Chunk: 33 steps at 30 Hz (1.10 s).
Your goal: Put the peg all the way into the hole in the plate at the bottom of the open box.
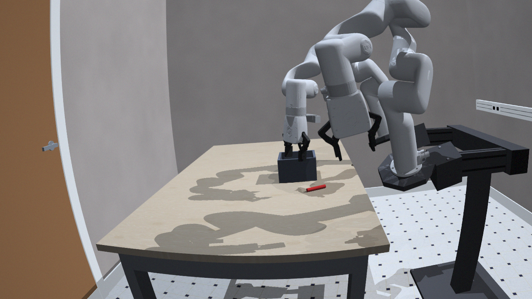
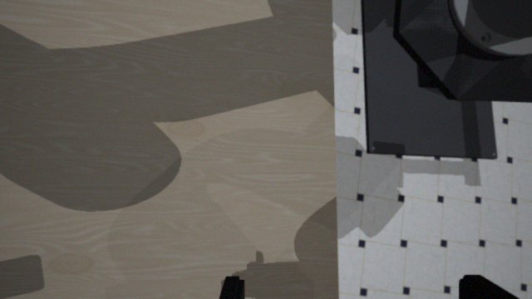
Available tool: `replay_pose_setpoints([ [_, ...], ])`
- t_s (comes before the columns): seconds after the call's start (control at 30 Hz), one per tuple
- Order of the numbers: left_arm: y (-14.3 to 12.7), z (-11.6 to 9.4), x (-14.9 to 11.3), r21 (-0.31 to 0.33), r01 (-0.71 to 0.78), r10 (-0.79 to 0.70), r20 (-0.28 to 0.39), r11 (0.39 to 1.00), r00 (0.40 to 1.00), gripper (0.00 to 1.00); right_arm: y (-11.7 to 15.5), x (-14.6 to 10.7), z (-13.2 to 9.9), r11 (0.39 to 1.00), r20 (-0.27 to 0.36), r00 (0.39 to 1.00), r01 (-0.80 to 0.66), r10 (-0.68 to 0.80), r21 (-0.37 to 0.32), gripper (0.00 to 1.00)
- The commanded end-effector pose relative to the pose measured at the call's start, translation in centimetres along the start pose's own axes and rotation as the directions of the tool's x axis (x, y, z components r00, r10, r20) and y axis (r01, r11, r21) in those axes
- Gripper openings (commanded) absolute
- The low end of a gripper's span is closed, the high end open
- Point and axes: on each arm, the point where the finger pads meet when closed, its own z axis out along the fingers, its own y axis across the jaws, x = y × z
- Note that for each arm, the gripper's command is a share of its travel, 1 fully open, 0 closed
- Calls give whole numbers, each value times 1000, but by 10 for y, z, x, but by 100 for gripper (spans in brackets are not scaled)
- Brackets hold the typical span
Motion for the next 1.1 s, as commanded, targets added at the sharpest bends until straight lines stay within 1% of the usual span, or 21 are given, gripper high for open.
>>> replay_pose_setpoints([
  [0.0, 1, -5, -9, -3, 120, -120, 9, 993, 993, 100, 16, 24, -4, 995, -49, 994, -96, 96, -15, 100],
  [0.07, 4, -9, -19, 3, 244, -244, 14, 970, 970, 100, 24, 36, -5, 990, -79, 987, -140, 138, -16, 100],
  [0.13, 5, -11, -23, 5, 291, -291, 15, 957, 956, 100, 27, 42, -5, 987, -92, 983, -158, 156, -16, 100],
  [0.3, 10, -17, -37, 14, 454, -455, 20, 891, 891, 100, 28, 43, -5, 987, -95, 983, -162, 160, -16, 100],
  [0.5, 17, -25, -54, 27, 631, -632, 22, 775, 775, 100, 28, 43, -5, 987, -95, 983, -162, 160, -16, 100],
  [0.57, 17, -25, -54, 27, 631, -632, 22, 775, 775, 100, 28, 43, -5, 987, -95, 983, -162, 160, -16, 100],
  [0.63, 21, -30, -64, 36, 723, -724, 22, 689, 689, 100, 28, 43, -5, 987, -95, 983, -162, 160, -16, 100],
  [0.7, 23, -32, -67, 39, 757, -758, 22, 652, 652, 100, 28, 43, -5, 987, -95, 983, -162, 160, -16, 100],
  [0.77, 26, -34, -73, 44, 801, -802, 21, 597, 597, 100, 28, 43, -5, 987, -95, 983, -162, 160, -16, 100],
  [1.07, 41, -46, -98, 66, 947, -949, 11, 315, 315, 100, 28, 43, -5, 987, -95, 983, -162, 160, -16, 100],
])
